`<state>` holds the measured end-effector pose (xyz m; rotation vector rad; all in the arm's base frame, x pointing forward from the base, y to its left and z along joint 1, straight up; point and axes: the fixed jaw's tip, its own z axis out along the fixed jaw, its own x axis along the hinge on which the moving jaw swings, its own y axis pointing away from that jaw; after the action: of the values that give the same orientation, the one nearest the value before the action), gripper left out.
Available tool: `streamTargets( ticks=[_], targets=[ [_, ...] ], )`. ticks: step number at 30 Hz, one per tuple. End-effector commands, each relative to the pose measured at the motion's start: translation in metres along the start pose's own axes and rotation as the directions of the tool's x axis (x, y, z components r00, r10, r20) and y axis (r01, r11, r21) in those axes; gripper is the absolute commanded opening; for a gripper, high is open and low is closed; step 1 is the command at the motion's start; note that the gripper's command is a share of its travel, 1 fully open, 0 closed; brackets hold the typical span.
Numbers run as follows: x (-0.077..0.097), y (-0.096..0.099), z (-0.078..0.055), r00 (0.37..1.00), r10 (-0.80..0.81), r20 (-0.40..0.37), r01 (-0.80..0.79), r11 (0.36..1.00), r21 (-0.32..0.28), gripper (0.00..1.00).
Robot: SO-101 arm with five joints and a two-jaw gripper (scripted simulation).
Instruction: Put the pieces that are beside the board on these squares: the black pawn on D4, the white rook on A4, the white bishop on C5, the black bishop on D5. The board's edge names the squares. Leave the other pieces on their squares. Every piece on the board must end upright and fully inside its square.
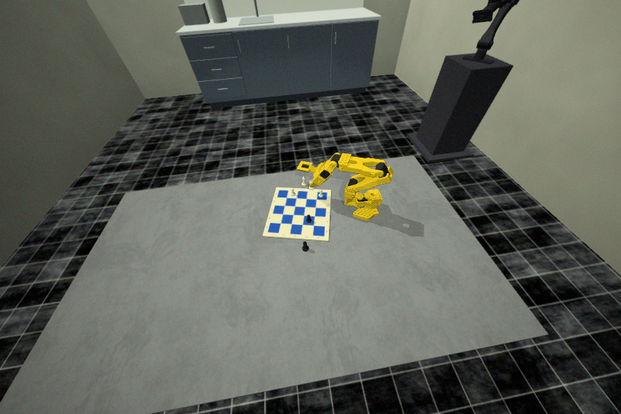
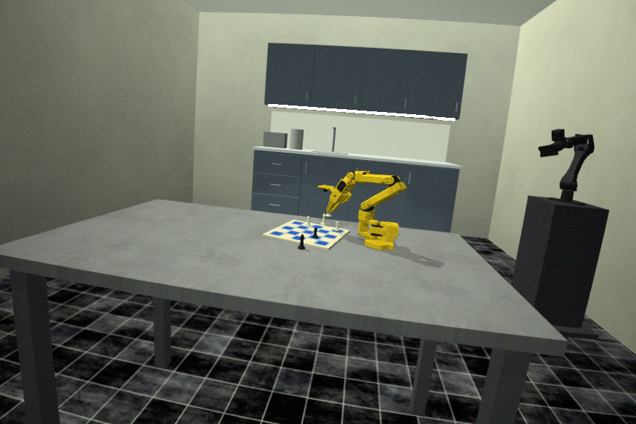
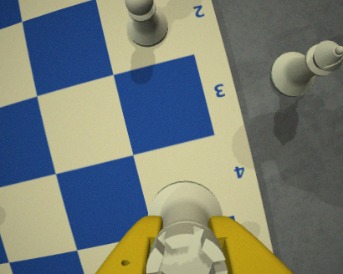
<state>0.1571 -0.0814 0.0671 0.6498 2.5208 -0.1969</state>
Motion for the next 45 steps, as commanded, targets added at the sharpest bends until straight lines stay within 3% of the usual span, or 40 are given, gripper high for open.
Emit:
streamTargets(
  ticks=[1,18,45],
  targets=[
    [0.000,0.001,0.000,1.000,-0.001,-0.009,0.001,1.000,-0.005,0.00],
    [0.002,0.001,0.003,1.000,-0.001,-0.009,0.001,1.000,-0.005,0.00],
    [0.016,0.002,0.027,1.000,-0.001,-0.009,0.001,1.000,-0.005,0.00]
  ],
)
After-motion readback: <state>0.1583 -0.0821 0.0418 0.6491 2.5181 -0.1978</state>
